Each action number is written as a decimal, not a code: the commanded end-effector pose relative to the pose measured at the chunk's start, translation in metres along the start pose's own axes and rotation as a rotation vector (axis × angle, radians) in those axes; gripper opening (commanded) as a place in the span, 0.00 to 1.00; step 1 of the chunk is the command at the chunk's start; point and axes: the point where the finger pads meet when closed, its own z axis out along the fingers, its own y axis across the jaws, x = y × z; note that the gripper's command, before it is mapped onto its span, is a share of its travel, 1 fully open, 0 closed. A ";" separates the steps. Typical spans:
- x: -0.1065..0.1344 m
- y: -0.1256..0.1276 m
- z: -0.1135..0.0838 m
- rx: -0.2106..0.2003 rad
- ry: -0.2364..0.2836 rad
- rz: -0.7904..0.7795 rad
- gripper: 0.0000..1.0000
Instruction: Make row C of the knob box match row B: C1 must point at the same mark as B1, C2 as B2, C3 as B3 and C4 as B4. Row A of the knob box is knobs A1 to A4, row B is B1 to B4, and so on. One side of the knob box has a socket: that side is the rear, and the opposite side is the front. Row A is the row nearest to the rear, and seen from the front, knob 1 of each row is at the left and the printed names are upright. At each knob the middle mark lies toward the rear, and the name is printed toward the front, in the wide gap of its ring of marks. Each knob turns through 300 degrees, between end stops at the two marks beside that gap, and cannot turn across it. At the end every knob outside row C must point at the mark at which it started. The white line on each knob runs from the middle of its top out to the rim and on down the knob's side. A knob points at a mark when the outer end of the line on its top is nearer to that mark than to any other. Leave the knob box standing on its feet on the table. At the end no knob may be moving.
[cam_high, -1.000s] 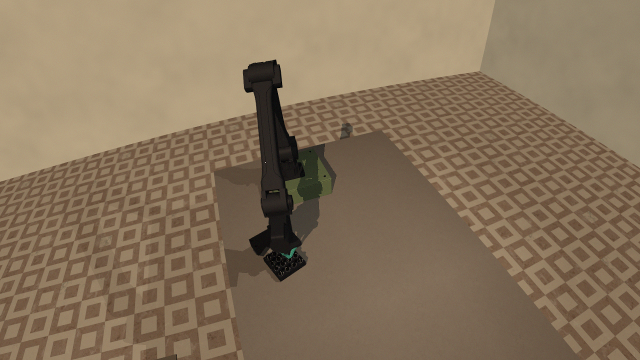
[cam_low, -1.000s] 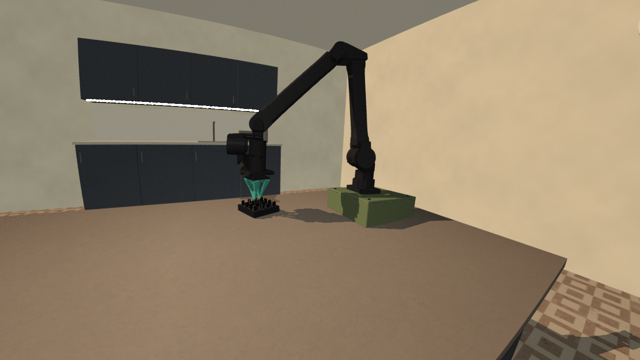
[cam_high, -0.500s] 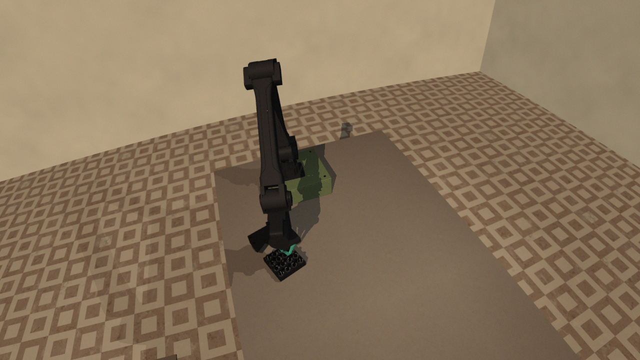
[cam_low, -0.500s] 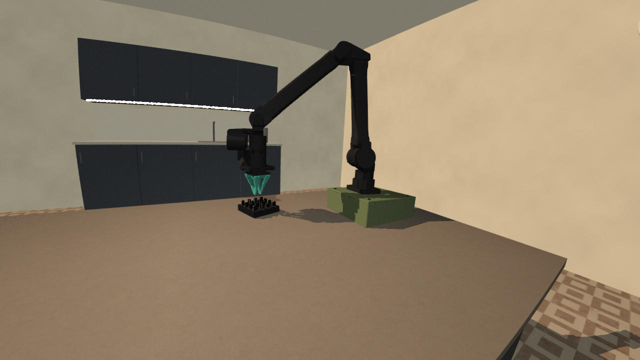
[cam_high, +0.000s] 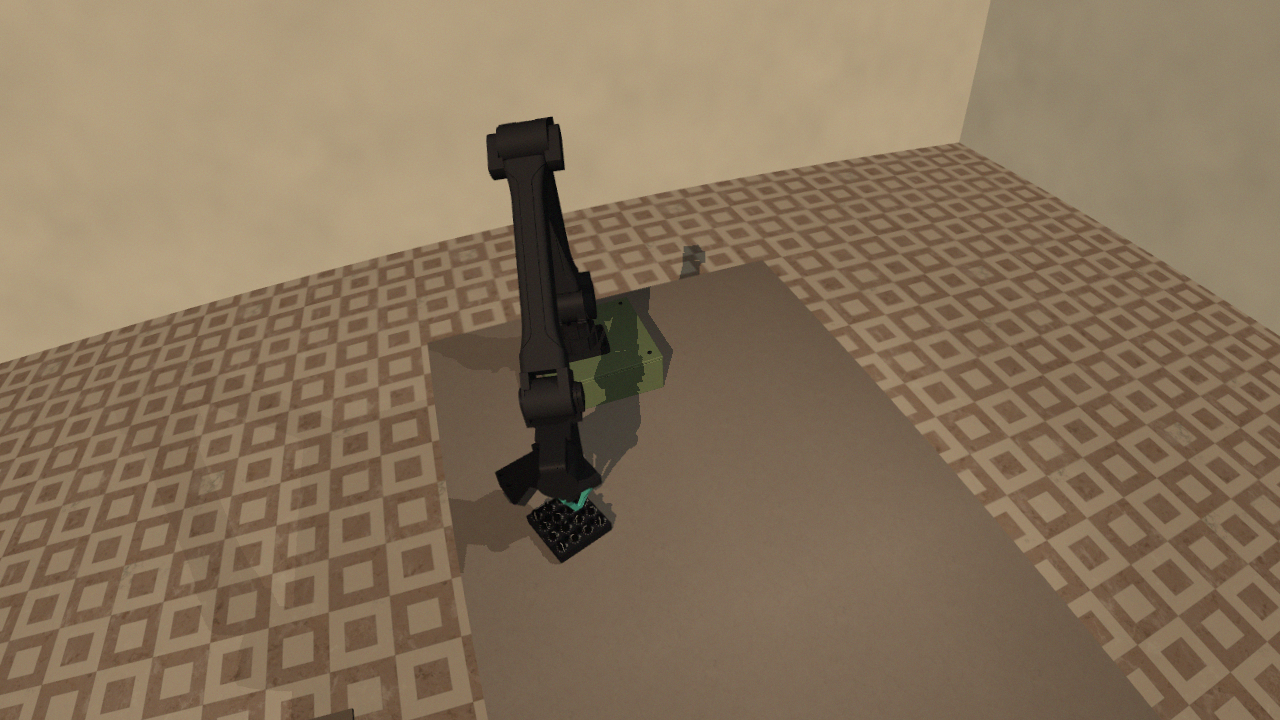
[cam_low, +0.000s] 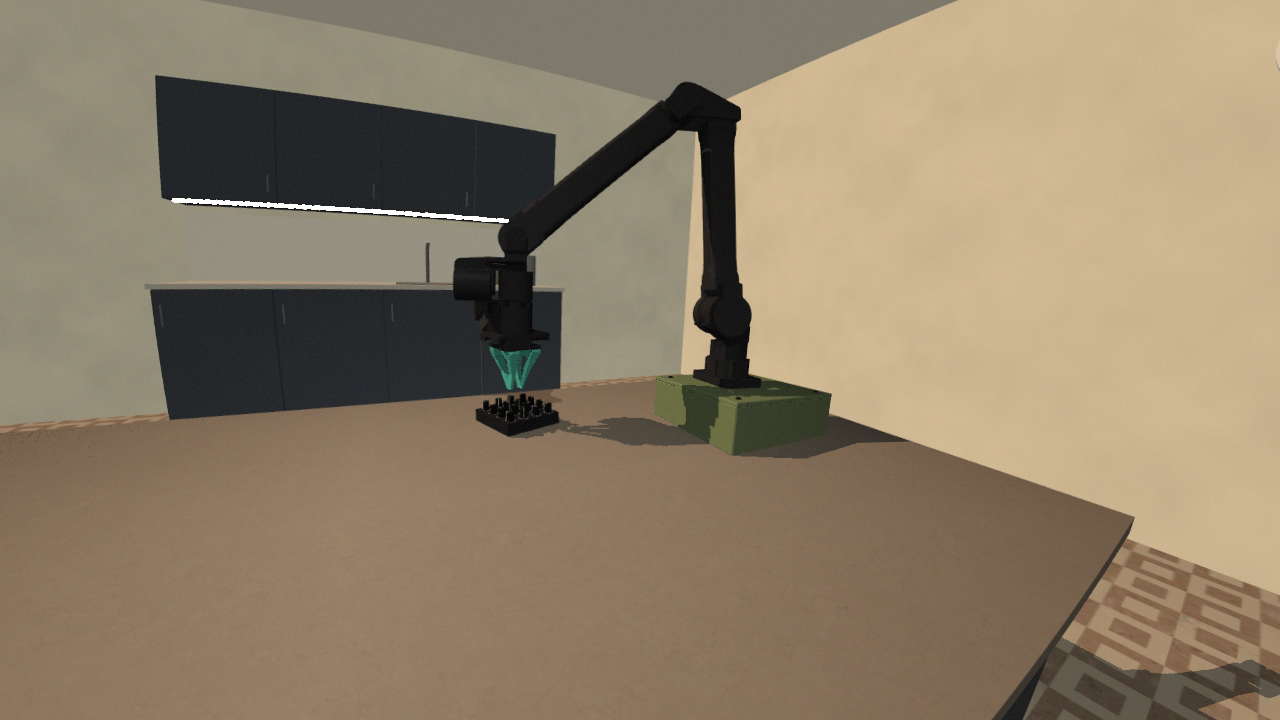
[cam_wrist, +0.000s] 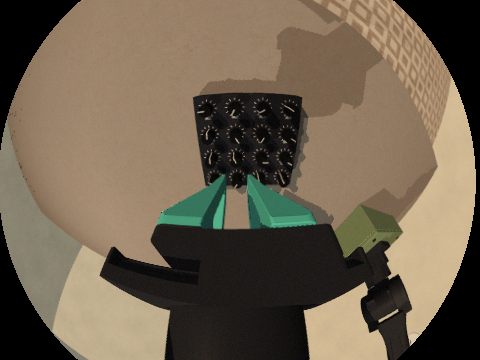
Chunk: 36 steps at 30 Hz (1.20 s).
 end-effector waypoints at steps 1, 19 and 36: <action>0.000 0.008 -0.009 -0.007 -0.008 -0.001 0.19; 0.000 0.008 -0.009 -0.007 -0.008 -0.001 0.19; -0.008 0.019 -0.021 -0.033 -0.027 -0.202 0.19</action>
